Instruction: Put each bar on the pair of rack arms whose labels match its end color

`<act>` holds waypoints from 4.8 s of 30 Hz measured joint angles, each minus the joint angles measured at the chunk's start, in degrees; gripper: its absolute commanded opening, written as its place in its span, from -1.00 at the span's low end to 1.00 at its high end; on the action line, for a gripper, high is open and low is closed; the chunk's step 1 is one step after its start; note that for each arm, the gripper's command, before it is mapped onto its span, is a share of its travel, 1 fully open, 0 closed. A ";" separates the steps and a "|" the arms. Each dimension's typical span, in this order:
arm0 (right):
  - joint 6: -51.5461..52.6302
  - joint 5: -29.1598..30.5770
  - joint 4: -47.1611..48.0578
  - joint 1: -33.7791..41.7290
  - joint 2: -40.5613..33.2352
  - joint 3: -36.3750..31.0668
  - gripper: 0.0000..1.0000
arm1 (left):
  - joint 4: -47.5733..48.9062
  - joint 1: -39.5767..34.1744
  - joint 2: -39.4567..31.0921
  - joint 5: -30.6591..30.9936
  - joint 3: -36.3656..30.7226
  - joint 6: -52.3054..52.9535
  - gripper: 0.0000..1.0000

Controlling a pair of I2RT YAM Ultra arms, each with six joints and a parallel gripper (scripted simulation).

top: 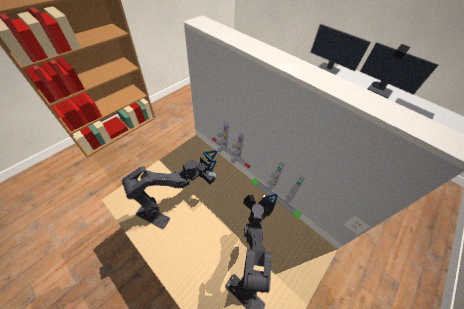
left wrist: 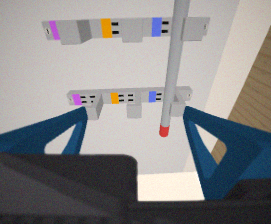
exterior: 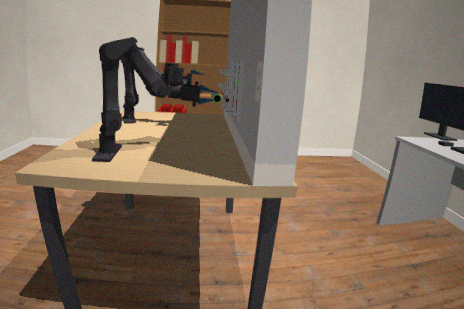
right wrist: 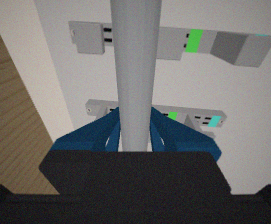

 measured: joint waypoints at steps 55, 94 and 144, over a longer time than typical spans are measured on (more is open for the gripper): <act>-0.02 0.00 -12.02 0.00 -5.27 6.93 -1.00 | 0.00 0.00 0.00 0.00 0.00 0.00 1.00; -0.04 -1.29 -16.57 -1.31 -5.66 12.37 -1.00 | 0.00 0.00 0.00 0.00 0.00 0.00 1.00; -0.04 -5.31 -15.98 -5.20 2.82 18.38 -1.00 | 0.00 0.00 0.00 0.00 0.00 0.00 1.00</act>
